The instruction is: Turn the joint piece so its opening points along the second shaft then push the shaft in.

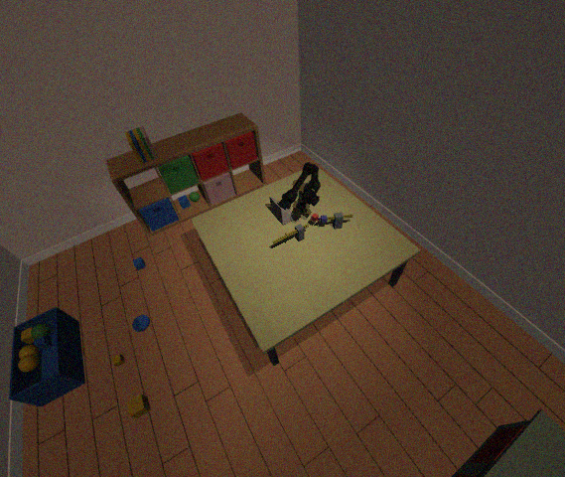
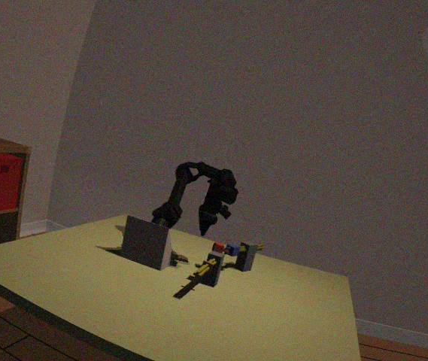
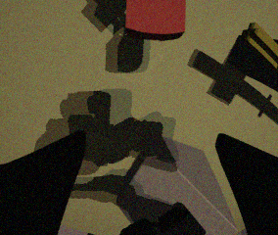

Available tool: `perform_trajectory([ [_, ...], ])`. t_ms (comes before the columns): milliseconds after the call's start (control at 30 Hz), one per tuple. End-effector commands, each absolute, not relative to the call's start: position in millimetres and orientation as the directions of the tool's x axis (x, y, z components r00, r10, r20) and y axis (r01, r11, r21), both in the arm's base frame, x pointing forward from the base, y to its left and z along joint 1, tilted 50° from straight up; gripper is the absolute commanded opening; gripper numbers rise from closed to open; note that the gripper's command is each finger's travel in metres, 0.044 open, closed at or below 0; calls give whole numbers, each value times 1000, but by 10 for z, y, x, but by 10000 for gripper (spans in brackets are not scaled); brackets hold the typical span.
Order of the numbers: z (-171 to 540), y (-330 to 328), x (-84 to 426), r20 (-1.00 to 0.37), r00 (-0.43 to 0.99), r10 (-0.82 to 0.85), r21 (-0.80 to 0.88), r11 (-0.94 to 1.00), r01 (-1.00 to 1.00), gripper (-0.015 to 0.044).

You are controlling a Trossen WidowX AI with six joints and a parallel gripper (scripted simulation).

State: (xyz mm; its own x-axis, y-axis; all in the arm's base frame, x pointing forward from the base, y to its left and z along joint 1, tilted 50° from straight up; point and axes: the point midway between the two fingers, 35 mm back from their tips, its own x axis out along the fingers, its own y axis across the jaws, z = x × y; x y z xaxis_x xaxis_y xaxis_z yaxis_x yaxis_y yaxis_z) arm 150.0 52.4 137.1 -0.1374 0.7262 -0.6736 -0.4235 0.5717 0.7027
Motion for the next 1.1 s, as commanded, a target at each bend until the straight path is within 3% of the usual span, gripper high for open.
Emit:
perform_trajectory([
  [0,1309,583,1500,-676,-148,722,702,571,-426,440],
  [567,995,967,1461,-670,-146,728,706,565,-427,440],
  [1067,1168,1158,1992,-671,-143,728,705,565,-429,440],
])
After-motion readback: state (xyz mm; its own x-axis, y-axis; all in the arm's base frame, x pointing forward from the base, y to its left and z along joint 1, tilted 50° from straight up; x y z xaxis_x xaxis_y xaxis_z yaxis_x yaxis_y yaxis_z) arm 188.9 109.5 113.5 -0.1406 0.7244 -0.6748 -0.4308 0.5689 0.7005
